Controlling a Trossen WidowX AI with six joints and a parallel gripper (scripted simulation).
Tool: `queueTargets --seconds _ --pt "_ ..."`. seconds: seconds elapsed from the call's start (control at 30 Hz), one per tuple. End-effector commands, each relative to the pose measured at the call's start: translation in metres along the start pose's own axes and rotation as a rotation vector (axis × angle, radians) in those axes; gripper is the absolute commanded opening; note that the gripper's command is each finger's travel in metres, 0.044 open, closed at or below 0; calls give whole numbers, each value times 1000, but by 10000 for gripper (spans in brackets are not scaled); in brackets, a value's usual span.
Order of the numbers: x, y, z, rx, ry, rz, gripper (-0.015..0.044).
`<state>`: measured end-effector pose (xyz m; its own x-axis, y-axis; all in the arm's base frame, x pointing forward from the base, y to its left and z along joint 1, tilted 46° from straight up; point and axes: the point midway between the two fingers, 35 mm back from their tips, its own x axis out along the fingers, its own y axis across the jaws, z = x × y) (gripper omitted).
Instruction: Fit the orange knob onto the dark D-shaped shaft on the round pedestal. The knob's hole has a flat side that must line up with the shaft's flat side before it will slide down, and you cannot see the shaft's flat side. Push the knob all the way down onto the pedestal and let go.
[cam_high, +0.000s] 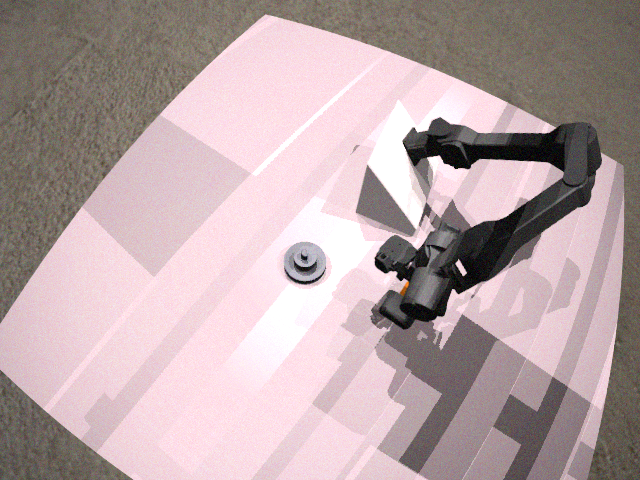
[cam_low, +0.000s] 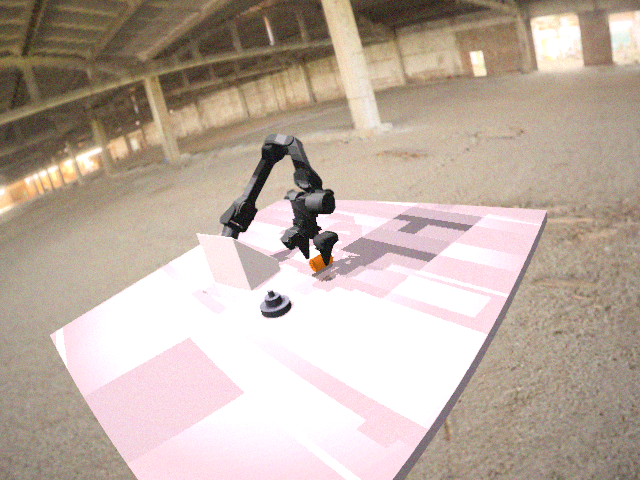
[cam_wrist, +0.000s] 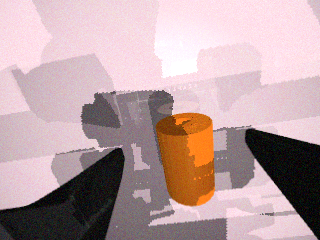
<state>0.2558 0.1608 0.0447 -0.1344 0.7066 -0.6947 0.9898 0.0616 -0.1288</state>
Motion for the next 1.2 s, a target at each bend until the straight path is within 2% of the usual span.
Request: queueTargets --seconds 0.0,0.23,0.5,0.83,1.17 --pt "8 -2 0 8 6 -4 440" --pt "16 -3 -1 8 7 -5 440" --pt "16 -3 -1 8 7 -5 240" --pt "16 -3 -1 8 7 -5 240" --pt "16 -3 -1 8 7 -5 179"
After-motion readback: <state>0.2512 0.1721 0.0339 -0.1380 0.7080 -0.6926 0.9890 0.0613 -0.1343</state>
